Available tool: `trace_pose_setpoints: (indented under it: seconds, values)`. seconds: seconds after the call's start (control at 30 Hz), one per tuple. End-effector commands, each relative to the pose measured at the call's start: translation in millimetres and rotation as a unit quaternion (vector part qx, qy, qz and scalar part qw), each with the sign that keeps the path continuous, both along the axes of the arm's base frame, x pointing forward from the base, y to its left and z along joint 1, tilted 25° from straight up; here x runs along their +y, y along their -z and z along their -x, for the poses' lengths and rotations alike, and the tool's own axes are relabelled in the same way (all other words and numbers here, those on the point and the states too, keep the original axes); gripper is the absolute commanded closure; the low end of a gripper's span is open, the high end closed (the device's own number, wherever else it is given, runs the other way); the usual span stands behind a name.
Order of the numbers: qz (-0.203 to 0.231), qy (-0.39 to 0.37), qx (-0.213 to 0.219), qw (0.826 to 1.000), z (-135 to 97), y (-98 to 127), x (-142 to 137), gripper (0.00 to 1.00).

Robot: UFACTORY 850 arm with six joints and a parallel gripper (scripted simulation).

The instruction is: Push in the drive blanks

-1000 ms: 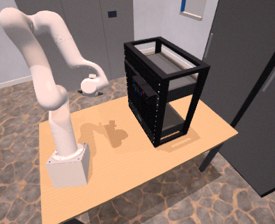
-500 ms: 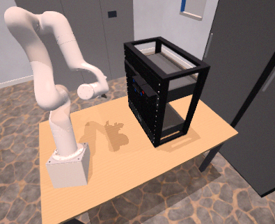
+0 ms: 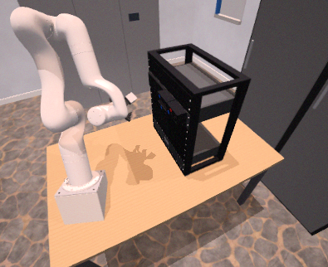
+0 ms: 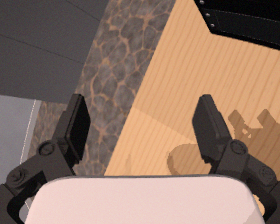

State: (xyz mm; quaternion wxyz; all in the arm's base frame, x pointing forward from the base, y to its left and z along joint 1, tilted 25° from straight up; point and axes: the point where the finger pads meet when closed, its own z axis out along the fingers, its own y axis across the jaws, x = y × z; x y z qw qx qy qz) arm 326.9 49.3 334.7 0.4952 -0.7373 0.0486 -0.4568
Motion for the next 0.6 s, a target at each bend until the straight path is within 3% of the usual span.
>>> trace_pose_setpoints:
  seconds: [0.0,0.43,0.57]
  values:
    - [-0.034,0.033,0.018,0.999,-5.5,-2.5,-14.6,0.0]
    - [-0.163,0.148,0.062,0.973,-17.7,-7.5,-73.0,0.0]
    - [-0.182,0.164,0.066,0.967,-18.4,-8.0,-81.8,0.0]
